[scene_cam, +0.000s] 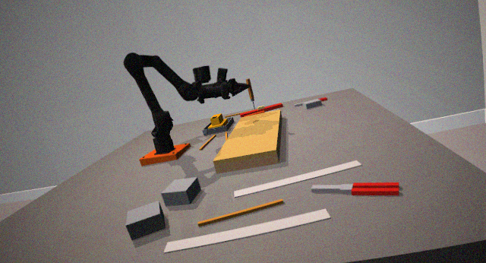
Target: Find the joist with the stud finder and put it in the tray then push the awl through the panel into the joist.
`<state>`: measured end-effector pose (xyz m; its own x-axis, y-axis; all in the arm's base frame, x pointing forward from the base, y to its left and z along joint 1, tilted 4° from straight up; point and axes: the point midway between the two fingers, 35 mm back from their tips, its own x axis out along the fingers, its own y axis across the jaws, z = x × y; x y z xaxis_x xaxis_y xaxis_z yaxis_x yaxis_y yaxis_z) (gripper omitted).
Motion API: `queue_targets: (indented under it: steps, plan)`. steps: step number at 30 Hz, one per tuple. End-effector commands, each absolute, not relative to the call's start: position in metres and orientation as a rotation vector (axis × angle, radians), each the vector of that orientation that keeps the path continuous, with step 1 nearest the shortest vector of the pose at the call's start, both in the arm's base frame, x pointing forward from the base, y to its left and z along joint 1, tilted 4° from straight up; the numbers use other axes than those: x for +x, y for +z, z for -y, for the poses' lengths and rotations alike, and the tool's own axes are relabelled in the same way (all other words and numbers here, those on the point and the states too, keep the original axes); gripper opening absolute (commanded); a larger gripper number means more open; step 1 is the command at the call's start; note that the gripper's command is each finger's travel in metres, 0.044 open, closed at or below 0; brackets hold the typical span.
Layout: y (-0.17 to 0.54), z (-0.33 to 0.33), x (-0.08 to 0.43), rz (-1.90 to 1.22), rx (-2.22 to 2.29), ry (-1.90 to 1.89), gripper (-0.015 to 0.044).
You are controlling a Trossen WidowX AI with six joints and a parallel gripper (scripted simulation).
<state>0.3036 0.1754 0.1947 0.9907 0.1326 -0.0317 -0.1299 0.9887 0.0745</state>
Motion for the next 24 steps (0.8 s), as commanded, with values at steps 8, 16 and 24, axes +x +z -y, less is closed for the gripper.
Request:
queue_targets:
  steps: [8,16,24]
  plan:
    - [0.189,-0.176,0.304,-0.034,0.08,0.128,0.0]
    - [0.185,-0.176,0.304,-0.034,0.08,0.128,0.0]
    - [0.181,-0.176,0.305,-0.034,0.08,0.128,0.0]
